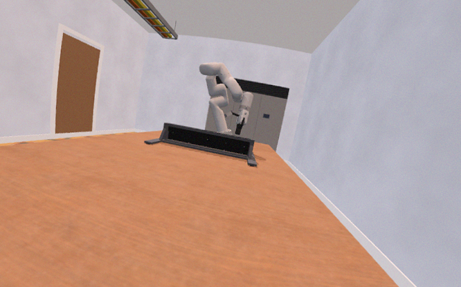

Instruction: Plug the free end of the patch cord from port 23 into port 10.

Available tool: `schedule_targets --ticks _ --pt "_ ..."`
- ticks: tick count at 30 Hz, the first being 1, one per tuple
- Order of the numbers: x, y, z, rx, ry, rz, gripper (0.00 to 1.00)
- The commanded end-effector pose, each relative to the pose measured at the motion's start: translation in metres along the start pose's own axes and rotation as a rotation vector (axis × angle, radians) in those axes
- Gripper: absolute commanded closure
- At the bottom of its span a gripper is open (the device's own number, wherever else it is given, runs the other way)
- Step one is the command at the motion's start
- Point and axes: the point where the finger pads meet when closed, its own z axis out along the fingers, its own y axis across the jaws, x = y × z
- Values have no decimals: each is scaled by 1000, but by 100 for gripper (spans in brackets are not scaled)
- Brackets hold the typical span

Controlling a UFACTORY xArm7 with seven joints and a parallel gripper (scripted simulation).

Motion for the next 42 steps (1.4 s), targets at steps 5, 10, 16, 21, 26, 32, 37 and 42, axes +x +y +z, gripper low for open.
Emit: schedule_targets --ticks 5,10,16,21,26,32,37,42 --pt "14 -21 -7 123 79 -241 100" --pt "18 -28 -10 157 108 -313 100" --pt "27 -45 -18 240 188 -491 100" --pt "32 -57 -25 293 248 -609 100" --pt "36 -67 -32 334 299 -701 100" --pt "40 -83 -44 398 389 -848 100" --pt "42 -95 -54 445 465 -959 100" --pt "44 -107 -66 489 546 -1067 100"
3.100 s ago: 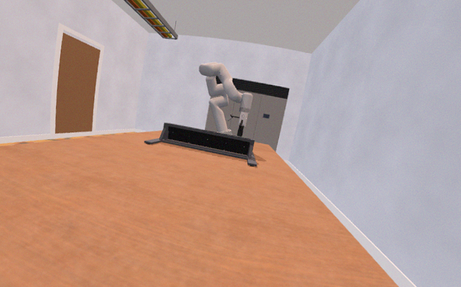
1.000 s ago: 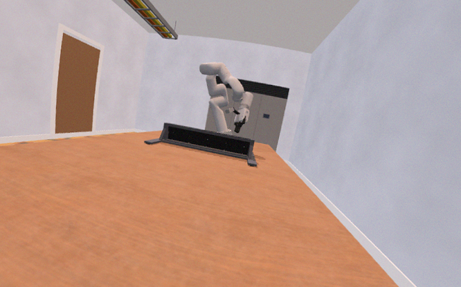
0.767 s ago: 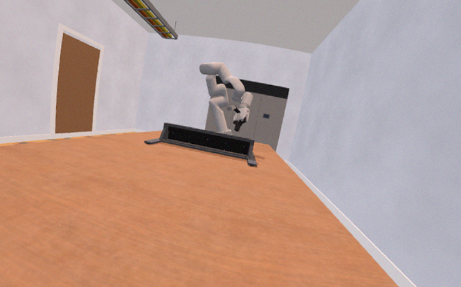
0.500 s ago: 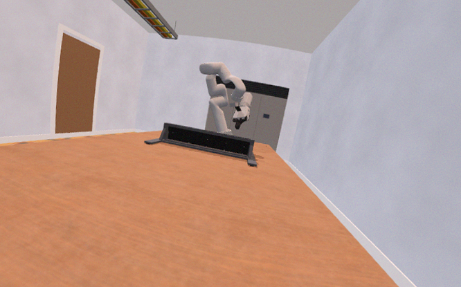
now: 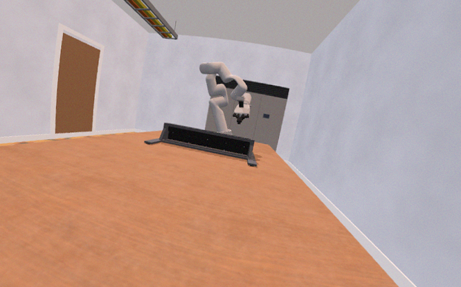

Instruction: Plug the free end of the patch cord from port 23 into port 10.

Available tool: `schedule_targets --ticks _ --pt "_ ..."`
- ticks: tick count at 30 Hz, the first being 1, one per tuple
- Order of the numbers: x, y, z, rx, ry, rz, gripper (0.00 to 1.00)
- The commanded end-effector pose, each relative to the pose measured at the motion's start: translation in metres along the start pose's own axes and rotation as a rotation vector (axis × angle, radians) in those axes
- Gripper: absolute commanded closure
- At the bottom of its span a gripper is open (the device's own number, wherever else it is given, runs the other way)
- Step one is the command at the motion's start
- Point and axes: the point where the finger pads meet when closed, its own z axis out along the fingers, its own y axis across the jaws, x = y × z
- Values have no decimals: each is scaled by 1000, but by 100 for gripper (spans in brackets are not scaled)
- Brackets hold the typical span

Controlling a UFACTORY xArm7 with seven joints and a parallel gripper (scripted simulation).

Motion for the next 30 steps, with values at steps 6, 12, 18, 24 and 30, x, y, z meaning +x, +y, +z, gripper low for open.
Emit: schedule_targets --ticks 6,12,18,24,30 --pt "25 -11 -5 60 116 -180 100" --pt "26 -11 0 60 117 -181 100" --pt "28 -13 23 60 117 -181 100" --pt "33 -16 63 60 117 -181 100" --pt "37 -19 101 60 117 -181 100"
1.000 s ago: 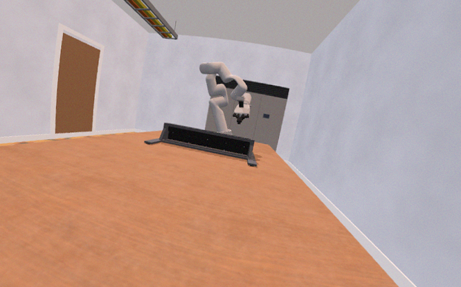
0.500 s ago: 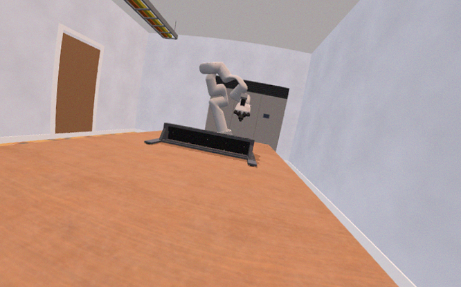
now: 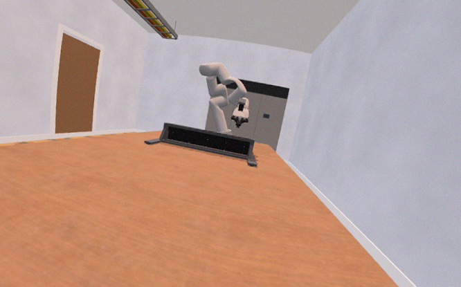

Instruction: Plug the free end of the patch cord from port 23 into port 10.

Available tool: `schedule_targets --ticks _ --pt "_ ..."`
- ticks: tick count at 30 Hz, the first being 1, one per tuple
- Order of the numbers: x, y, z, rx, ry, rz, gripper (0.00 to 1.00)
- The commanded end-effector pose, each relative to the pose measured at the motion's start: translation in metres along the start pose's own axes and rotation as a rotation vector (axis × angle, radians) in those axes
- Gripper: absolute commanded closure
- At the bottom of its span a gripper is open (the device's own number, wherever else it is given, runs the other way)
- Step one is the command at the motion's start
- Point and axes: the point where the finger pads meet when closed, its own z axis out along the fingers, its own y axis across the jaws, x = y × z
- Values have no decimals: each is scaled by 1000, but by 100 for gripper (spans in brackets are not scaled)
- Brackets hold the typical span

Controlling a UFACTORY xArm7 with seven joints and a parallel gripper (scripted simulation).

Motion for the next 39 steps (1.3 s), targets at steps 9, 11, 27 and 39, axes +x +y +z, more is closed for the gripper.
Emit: schedule_targets --ticks 9,11,27,39 --pt "4 -6 66 5 6 3 100" --pt "4 -6 68 5 6 3 100" --pt "4 -6 68 5 6 3 100" --pt "4 -6 68 5 6 3 100"
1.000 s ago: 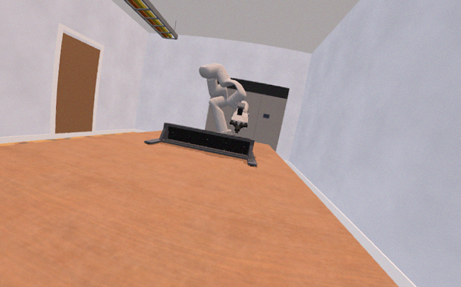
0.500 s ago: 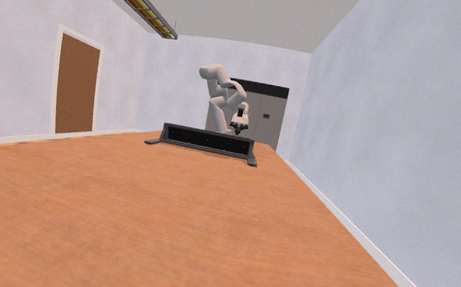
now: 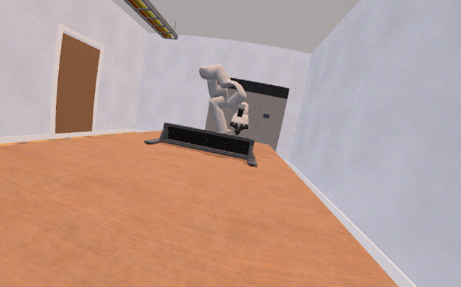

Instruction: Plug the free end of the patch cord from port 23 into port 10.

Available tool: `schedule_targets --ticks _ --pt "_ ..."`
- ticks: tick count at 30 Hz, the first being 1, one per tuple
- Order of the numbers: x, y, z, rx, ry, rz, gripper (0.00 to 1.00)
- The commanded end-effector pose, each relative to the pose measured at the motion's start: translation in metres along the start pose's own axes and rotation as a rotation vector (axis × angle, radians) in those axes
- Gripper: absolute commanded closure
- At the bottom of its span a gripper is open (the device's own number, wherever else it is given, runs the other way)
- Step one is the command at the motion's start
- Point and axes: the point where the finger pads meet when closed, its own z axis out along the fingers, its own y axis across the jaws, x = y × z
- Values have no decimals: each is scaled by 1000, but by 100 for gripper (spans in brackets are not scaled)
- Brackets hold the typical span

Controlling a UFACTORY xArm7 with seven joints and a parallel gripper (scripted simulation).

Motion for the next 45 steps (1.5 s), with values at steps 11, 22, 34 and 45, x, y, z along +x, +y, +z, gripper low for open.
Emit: schedule_targets --ticks 11,22,34,45 --pt "2 -1 -1 2 4 2 100" --pt "2 -1 -1 2 4 2 100" --pt "2 -1 -9 2 4 2 100" --pt "2 -1 -75 2 4 2 100"
